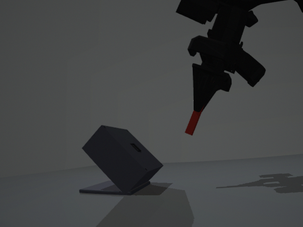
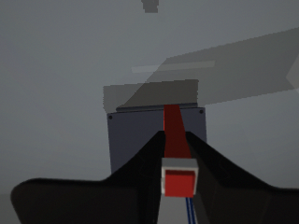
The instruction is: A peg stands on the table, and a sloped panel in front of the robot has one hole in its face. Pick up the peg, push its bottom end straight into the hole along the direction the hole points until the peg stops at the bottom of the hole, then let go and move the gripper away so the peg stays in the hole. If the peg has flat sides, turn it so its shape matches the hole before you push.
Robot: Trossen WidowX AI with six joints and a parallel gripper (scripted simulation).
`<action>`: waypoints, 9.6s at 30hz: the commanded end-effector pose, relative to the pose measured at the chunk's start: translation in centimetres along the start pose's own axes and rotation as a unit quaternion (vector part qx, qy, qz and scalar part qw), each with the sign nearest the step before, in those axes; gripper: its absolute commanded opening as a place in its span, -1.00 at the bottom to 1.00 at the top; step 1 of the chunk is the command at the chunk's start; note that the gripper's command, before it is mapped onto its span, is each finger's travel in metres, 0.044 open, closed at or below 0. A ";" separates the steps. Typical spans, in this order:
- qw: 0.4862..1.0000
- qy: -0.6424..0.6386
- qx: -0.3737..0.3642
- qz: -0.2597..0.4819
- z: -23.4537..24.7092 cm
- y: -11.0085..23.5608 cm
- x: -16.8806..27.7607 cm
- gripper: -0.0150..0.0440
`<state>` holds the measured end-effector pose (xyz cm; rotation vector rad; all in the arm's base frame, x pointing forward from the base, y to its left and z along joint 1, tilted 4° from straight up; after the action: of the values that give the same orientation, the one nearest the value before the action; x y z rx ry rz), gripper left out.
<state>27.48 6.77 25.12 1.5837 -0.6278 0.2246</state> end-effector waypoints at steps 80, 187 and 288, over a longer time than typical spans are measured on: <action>0.983 0.041 0.010 0.181 1.2 -4.8 2.4 -0.49; 0.982 0.037 0.010 0.186 0.9 -8.5 3.9 -0.49; 0.983 0.040 0.010 0.181 0.7 -1.3 1.6 1.00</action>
<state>29.83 5.68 24.24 1.4638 -0.8418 0.5677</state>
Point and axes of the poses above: the point midway between the two fingers, 35 mm back from their tips, its own y axis back along the fingers, its own z axis across the jaws, x = y × z, the point moved 8 cm from there along y, back along the fingers, and after that the axes turned 4 degrees about -y, right-handed, at the moved point
